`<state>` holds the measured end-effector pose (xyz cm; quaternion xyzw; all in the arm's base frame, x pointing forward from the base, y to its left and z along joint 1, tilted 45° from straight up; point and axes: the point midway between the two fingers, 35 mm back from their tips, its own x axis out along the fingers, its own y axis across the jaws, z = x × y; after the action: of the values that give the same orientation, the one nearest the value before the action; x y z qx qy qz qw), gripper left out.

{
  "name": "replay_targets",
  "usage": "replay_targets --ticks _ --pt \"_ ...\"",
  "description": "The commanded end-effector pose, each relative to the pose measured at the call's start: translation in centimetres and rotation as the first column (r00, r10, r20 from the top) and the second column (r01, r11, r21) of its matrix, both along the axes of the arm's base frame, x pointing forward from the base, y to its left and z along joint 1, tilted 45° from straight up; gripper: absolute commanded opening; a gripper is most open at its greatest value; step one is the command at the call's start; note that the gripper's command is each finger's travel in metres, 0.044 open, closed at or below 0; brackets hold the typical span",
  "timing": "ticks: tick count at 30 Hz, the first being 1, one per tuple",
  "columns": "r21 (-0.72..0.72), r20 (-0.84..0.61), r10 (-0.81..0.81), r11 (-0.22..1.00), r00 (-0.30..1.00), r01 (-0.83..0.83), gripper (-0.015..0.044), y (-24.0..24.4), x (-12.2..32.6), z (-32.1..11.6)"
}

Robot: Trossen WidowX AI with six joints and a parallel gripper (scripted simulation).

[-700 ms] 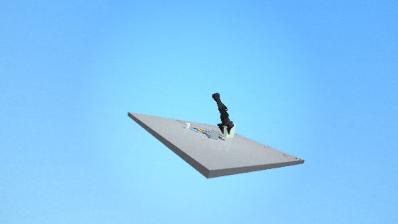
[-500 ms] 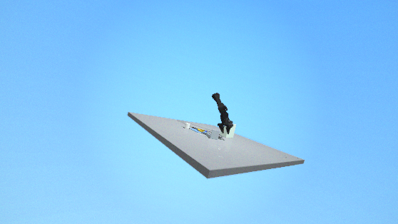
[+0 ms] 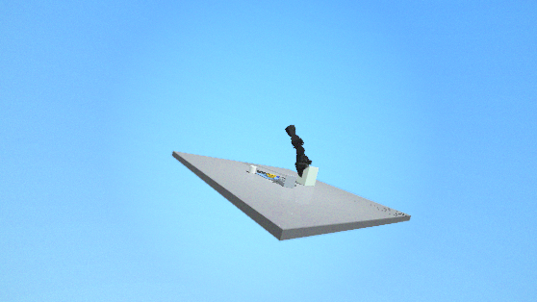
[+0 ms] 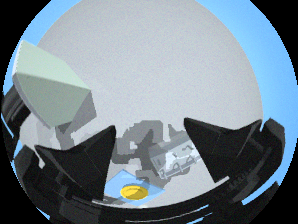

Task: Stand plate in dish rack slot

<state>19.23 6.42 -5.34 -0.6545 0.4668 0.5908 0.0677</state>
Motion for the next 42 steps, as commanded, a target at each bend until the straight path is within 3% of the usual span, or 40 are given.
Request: replay_targets --ticks 1,10,19,31,42 --pt "-0.021 0.085 -0.101 0.994 0.991 0.103 0.0400 0.0 0.9 0.9" --pt "-0.033 0.277 -0.322 0.939 0.906 0.344 0.0400 0.0 2.8 3.0" --pt "0.010 0.458 -0.500 0.829 0.735 0.559 0.0400 -0.3 4.5 5.2" --pt "0.148 0.645 -0.650 0.622 0.402 0.769 0.0400 -0.8 6.5 8.5" --pt "0.332 0.728 -0.684 0.401 0.038 0.854 0.0400 -1.6 7.9 11.7"
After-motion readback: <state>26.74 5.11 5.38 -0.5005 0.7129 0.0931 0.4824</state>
